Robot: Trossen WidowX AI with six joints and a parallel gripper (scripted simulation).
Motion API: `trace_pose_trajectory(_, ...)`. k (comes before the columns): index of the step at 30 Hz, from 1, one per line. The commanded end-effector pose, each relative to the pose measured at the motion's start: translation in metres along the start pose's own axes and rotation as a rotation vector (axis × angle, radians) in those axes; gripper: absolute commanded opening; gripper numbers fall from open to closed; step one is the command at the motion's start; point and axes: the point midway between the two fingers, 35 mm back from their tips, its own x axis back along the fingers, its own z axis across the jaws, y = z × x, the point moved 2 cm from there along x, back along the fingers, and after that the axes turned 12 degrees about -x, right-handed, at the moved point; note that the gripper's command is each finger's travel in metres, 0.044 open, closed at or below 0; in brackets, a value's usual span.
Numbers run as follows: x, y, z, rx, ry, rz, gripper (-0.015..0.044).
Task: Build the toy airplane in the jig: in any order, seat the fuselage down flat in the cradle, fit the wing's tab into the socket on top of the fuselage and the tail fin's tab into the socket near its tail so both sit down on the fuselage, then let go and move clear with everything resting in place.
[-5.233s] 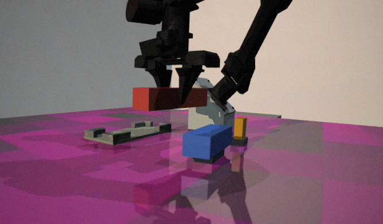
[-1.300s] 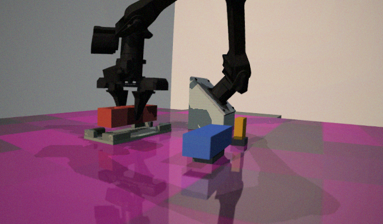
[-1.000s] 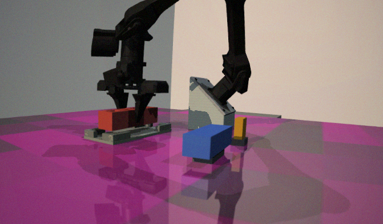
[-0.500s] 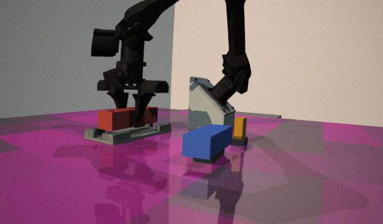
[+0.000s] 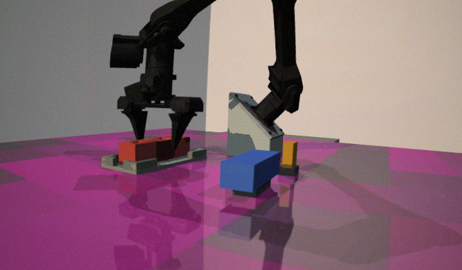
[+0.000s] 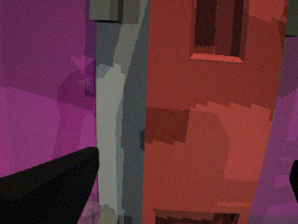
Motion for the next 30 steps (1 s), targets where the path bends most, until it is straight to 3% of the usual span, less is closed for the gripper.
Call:
trace_pose_trajectory(1,0.011,0.002,-0.001,0.000,-0.001,-0.001,0.0440)
trace_pose_trajectory(7,0.103,0.001,-0.002,-0.006,0.001,0.002,0.0440)
trace_pose_trajectory(21,0.107,0.008,0.001,0.057,-0.001,0.002,0.0440)
trace_pose_trajectory(30,0.101,0.045,0.126,0.071,-0.032,-0.005,0.0440)
